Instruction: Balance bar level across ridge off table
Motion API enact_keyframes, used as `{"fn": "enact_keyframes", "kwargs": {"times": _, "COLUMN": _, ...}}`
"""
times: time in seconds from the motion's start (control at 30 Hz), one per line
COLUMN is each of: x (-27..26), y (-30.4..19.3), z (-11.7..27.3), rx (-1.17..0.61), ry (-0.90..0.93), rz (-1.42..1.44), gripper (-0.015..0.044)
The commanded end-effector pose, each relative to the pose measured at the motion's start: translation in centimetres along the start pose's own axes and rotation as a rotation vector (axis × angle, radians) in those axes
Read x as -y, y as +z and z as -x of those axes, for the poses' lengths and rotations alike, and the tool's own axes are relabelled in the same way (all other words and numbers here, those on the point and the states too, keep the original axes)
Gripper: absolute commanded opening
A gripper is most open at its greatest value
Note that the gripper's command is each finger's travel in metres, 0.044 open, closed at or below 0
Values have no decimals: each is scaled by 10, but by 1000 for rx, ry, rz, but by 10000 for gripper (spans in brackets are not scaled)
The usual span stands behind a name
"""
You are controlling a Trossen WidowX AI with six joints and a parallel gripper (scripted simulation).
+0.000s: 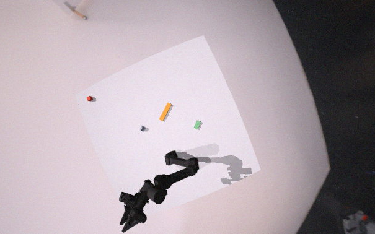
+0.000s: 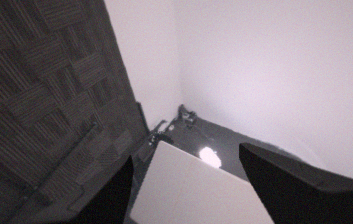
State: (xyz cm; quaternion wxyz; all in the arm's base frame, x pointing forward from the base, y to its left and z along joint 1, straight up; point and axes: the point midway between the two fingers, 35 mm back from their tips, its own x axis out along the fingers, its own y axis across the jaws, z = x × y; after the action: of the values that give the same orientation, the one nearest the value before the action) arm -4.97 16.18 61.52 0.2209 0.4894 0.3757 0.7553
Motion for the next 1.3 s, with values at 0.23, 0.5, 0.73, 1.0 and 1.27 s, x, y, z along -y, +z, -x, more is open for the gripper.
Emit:
{"fn": "enact_keyframes", "kwargs": {"times": 0.23, "x": 61, "y": 73, "z": -3, "rx": 242, "ry": -209, "rz": 96, "gripper": 315}}
{"fn": "enact_keyframes", "kwargs": {"times": 0.5, "x": 99, "y": 128, "z": 12, "rx": 401, "ry": -368, "rz": 154, "gripper": 315}}
{"fn": "enact_keyframes", "kwargs": {"times": 0.73, "x": 129, "y": 174, "z": 37, "rx": 539, "ry": -514, "rz": 198, "gripper": 315}}
{"fn": "enact_keyframes", "kwargs": {"times": 1.0, "x": 159, "y": 223, "z": 79, "rx": 685, "ry": -685, "rz": 218, "gripper": 315}}
{"fn": "enact_keyframes", "kwargs": {"times": 1.27, "x": 182, "y": 265, "z": 132, "rx": 828, "ry": -856, "rz": 223, "gripper": 315}}
